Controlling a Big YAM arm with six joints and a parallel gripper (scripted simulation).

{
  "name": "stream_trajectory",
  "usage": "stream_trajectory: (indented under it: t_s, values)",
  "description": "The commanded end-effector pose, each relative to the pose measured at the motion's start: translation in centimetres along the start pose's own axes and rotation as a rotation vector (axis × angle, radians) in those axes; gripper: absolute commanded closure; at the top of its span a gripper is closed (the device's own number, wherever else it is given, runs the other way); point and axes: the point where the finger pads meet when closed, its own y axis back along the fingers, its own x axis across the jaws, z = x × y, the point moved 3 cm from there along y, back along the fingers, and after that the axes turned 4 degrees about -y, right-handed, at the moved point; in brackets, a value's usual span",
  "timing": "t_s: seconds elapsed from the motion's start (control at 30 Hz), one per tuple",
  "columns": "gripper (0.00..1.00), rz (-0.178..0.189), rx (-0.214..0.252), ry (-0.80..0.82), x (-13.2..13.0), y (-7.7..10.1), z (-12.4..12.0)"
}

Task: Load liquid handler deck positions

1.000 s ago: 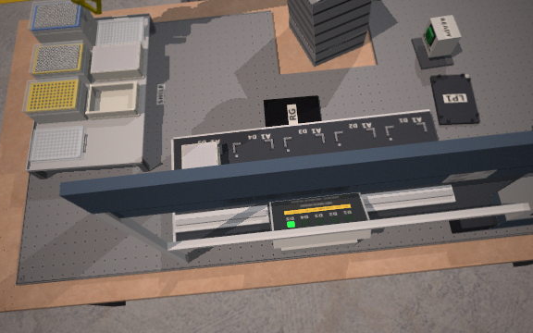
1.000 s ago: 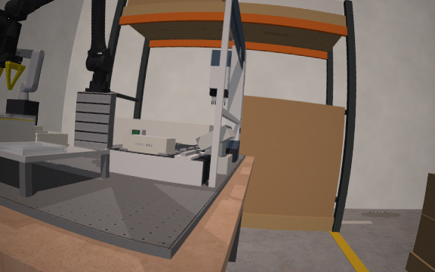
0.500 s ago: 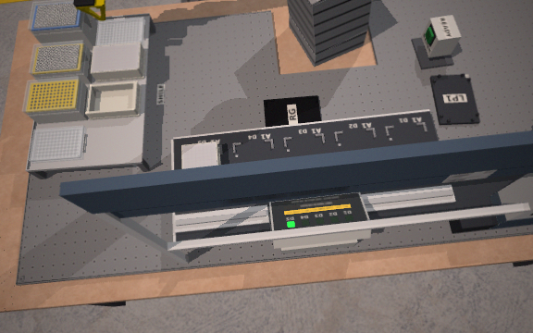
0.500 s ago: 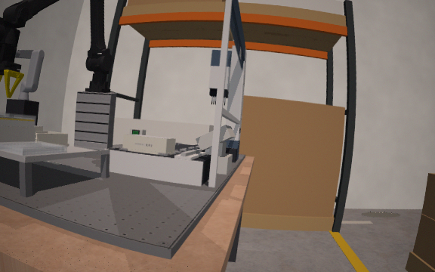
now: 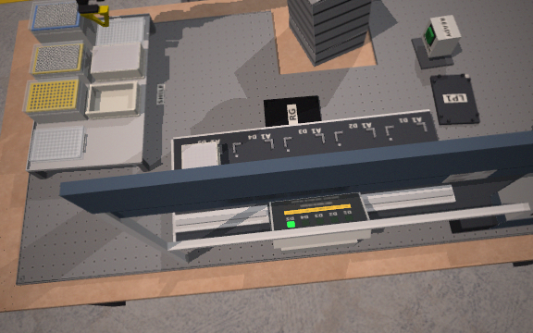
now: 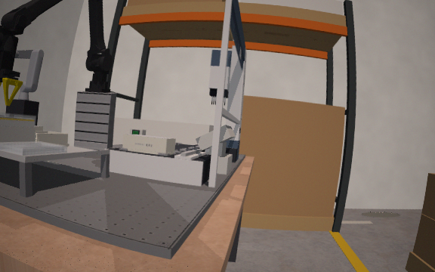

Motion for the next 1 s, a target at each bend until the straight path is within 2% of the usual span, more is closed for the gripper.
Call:
stream_trajectory:
  t_s: [0.0,0.53,0.97]
  values:
    - [0.00,-0.001,-0.009,0.005,0.8,-0.8,0.4]
    - [0.00,-0.001,-0.006,0.006,0.8,-3.1,0.4]
    - [0.00,0.001,-0.028,0.006,0.9,-4.8,1.4]
